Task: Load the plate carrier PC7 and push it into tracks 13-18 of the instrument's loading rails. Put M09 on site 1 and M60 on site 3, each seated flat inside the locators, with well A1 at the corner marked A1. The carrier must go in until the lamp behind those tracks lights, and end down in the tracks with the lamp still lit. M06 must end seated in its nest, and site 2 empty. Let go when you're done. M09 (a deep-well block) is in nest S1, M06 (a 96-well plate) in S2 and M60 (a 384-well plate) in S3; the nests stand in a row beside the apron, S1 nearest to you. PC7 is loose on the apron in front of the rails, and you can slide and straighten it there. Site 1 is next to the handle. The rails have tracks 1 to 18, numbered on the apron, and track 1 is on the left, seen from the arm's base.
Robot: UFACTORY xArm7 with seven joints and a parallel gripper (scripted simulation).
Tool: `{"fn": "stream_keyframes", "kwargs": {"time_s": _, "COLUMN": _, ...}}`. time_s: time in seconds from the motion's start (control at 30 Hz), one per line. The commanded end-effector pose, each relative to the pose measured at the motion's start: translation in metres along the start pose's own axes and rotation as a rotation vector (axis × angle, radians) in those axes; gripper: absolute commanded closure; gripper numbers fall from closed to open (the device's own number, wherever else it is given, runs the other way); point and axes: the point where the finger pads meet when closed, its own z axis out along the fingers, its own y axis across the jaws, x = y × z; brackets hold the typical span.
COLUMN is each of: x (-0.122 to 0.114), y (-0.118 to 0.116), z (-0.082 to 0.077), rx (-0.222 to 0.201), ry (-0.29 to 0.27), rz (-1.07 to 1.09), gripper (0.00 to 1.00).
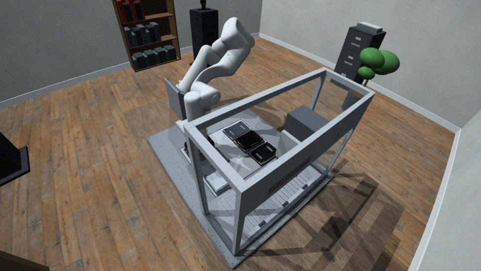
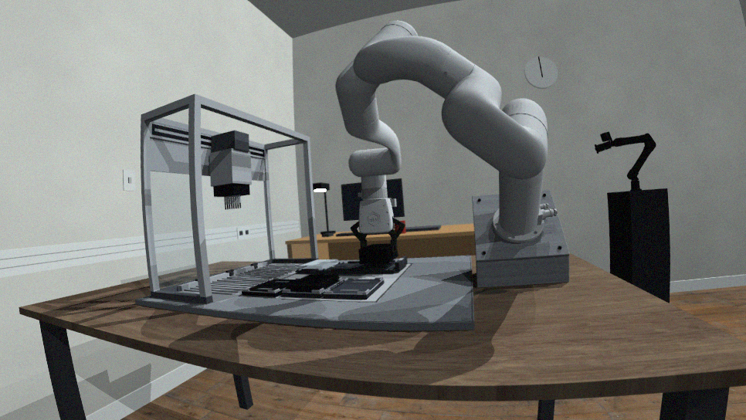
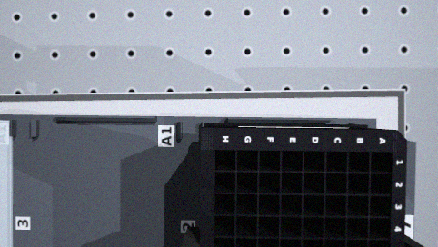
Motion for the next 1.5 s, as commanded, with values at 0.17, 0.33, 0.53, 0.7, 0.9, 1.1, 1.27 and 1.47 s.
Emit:
{"fn": "stream_keyframes", "kwargs": {"time_s": 0.17, "x": 0.001, "y": -0.001, "z": 0.003, "rx": 0.003, "ry": 0.003, "rz": 0.000, "gripper": 1.00}}
{"fn": "stream_keyframes", "kwargs": {"time_s": 0.33, "x": 0.001, "y": -0.001, "z": 0.003, "rx": 0.003, "ry": 0.003, "rz": 0.000, "gripper": 1.00}}
{"fn": "stream_keyframes", "kwargs": {"time_s": 0.53, "x": 0.001, "y": -0.001, "z": 0.003, "rx": 0.003, "ry": 0.003, "rz": 0.000, "gripper": 1.00}}
{"fn": "stream_keyframes", "kwargs": {"time_s": 0.7, "x": 0.001, "y": -0.001, "z": 0.005, "rx": 0.003, "ry": 0.003, "rz": 0.000, "gripper": 1.00}}
{"fn": "stream_keyframes", "kwargs": {"time_s": 0.9, "x": 0.001, "y": -0.001, "z": 0.008, "rx": 0.003, "ry": 0.003, "rz": 0.000, "gripper": 1.00}}
{"fn": "stream_keyframes", "kwargs": {"time_s": 1.1, "x": 0.001, "y": -0.001, "z": 0.012, "rx": 0.003, "ry": 0.003, "rz": 0.000, "gripper": 1.00}}
{"fn": "stream_keyframes", "kwargs": {"time_s": 1.27, "x": 0.001, "y": -0.001, "z": 0.015, "rx": 0.003, "ry": 0.003, "rz": 0.000, "gripper": 1.00}}
{"fn": "stream_keyframes", "kwargs": {"time_s": 1.47, "x": 0.001, "y": -0.001, "z": 0.016, "rx": 0.003, "ry": 0.003, "rz": 0.000, "gripper": 1.00}}
